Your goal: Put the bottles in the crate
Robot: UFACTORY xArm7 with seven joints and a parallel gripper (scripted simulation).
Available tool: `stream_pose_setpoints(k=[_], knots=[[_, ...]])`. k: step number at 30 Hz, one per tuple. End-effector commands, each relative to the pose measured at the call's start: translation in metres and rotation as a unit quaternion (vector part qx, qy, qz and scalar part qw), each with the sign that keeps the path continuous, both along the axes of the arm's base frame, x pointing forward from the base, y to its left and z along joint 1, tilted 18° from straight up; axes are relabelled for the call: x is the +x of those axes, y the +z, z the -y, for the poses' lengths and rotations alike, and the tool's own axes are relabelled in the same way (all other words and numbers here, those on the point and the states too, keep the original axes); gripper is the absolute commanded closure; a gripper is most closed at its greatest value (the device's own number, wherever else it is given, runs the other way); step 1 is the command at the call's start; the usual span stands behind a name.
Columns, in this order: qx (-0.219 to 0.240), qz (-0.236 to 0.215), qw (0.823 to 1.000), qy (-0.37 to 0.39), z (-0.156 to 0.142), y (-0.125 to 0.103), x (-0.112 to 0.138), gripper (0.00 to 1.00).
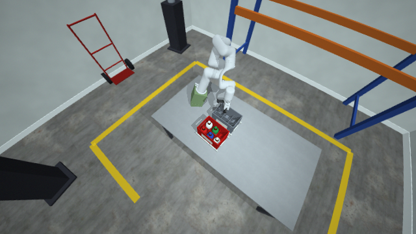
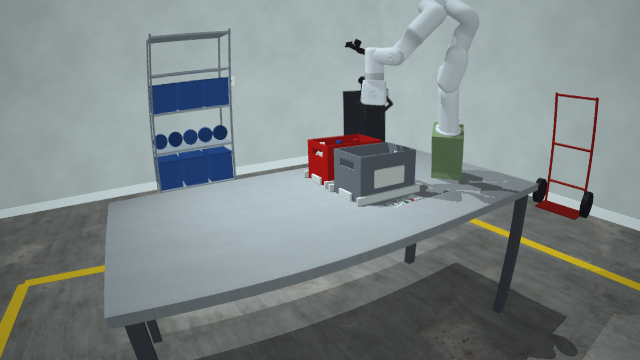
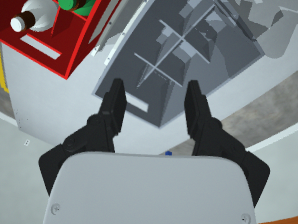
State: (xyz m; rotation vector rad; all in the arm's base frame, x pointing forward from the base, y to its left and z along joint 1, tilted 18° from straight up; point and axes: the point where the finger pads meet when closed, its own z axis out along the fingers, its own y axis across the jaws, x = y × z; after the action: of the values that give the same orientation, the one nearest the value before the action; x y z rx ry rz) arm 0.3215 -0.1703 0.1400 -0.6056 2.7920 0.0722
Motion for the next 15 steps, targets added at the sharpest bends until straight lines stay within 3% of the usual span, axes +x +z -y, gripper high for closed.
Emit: stream_pose_setpoints(k=[1,11,15], knots=[[-0.015,0.015,0.997,0.075,0.026,-0.001,-0.004,0.35],[-0.046,0.025,0.982,0.179,0.065,-0.004,-0.013,0.35],[-0.066,0.033,0.966,0.247,0.085,-0.005,-0.017,0.35]])
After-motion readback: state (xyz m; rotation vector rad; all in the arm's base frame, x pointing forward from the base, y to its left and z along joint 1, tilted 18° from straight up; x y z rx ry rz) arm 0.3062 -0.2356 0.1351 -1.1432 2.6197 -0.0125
